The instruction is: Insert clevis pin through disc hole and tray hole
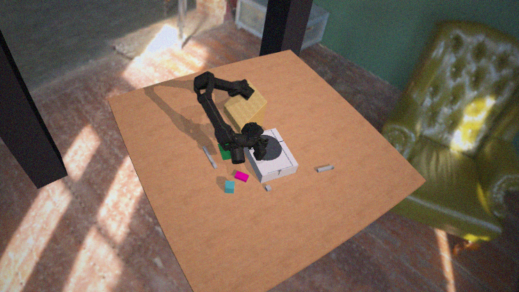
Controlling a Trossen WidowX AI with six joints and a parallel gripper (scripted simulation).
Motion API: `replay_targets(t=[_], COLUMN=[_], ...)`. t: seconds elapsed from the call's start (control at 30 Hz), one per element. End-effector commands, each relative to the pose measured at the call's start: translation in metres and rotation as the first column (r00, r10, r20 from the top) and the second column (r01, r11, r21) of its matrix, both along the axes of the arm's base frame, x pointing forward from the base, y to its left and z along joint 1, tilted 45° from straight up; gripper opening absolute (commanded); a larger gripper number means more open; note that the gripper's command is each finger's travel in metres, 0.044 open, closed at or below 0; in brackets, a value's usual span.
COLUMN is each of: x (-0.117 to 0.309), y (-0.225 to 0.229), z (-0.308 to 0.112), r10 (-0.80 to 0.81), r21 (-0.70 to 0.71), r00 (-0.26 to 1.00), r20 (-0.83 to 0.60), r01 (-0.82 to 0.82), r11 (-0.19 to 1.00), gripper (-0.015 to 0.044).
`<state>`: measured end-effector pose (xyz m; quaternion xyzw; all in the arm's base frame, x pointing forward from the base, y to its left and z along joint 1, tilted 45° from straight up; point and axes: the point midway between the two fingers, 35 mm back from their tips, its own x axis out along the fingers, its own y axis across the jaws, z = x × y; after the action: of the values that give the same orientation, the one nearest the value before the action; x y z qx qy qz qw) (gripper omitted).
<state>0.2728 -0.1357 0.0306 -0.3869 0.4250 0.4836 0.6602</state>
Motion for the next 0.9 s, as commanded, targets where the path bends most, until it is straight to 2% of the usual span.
replay_targets(t=[0.0, 0.87], x=[-0.0024, -0.0065], y=[0.0007, 0.0024], z=[-0.0014, -0.0027], r10=[0.004, 0.004], r21=[-0.001, -0.001], r00=[1.0, 1.0], r20=[-0.004, -0.004], r01=[-0.004, -0.004], r11=[1.0, 1.0], gripper=[0.0, 0.0])
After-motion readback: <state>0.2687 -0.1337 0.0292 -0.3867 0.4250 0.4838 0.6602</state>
